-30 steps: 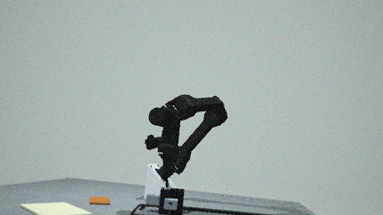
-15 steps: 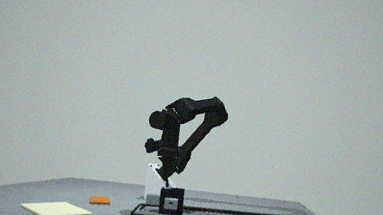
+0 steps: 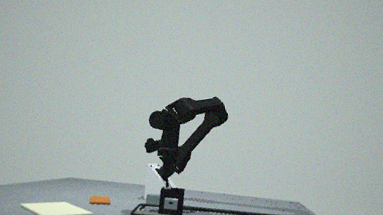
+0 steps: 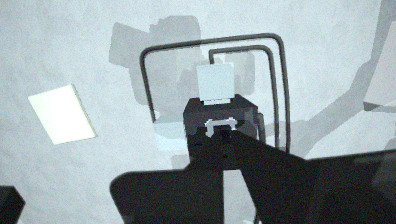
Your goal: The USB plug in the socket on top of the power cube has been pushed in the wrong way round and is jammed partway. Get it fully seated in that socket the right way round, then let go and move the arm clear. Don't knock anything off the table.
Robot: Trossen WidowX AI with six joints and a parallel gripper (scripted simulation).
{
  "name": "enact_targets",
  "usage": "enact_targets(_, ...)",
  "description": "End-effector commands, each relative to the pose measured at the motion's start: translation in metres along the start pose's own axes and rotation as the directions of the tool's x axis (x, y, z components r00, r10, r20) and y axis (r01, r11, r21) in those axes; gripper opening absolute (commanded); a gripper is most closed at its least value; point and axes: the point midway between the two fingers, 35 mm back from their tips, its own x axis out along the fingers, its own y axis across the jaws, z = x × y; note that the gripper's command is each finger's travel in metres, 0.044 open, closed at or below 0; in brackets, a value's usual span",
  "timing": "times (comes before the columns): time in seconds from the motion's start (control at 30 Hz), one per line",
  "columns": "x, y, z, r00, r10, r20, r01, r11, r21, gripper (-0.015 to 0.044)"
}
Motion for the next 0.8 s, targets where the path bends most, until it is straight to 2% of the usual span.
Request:
enact_targets(0.0, 0.0000, 0.0000, -0.0001, 1.000, 0.000, 0.000, 0.000, 1.000, -0.001, 0.0000)
enact_targets(0.77, -0.0043, 0.0001, 0.0000, 1.000, 0.000, 0.000, 0.000, 1.000, 0.000, 0.0000)
